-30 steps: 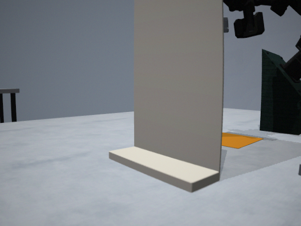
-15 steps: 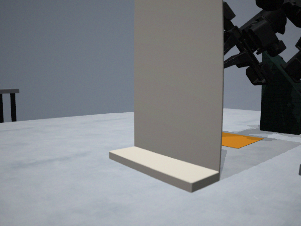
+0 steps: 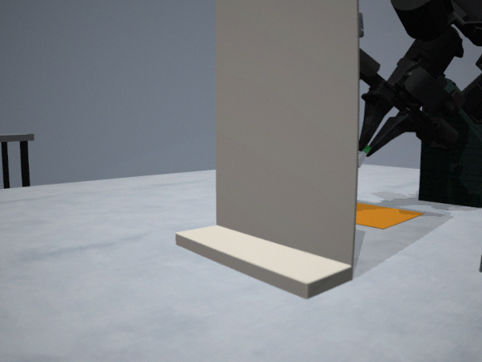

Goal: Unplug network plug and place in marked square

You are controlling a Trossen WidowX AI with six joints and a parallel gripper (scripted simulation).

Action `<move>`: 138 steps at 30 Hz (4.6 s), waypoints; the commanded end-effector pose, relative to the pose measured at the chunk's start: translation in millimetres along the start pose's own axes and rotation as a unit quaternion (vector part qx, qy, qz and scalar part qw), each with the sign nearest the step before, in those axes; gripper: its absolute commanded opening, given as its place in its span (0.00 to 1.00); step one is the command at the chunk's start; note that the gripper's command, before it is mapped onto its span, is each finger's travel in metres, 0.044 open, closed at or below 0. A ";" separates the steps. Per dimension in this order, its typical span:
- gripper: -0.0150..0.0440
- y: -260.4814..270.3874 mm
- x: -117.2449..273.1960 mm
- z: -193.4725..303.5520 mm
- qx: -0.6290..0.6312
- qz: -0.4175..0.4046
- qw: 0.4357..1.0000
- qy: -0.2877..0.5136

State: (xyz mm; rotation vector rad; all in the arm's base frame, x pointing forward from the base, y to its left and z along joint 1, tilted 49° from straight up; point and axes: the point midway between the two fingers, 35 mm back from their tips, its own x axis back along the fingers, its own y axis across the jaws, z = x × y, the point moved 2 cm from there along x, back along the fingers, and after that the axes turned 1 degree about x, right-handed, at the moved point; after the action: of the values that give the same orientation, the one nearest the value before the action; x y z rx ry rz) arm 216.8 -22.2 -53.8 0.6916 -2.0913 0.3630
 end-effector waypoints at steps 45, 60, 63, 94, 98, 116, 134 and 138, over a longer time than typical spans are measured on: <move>0.25 25.1 -34.5 0.1 0.000 -0.007 1.000 0.001; 0.25 34.0 -43.1 0.3 -0.001 -0.007 1.000 0.000; 0.25 35.8 -44.6 0.3 -0.001 -0.007 1.000 -0.001; 0.52 39.6 -47.8 -1.2 0.002 -0.010 1.000 -0.002; 0.52 39.2 -45.4 -1.3 0.002 -0.010 1.000 -0.002; 0.52 37.8 -34.1 -1.4 0.001 -0.009 1.000 -0.001; 0.52 34.9 -24.3 -0.9 0.001 -0.008 1.000 0.000; 0.52 32.0 -22.1 -0.9 0.001 -0.008 1.000 0.001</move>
State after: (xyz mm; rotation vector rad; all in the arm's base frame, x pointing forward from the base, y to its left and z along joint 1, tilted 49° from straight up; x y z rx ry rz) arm 206.7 14.0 -73.7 0.7030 -2.0790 0.3524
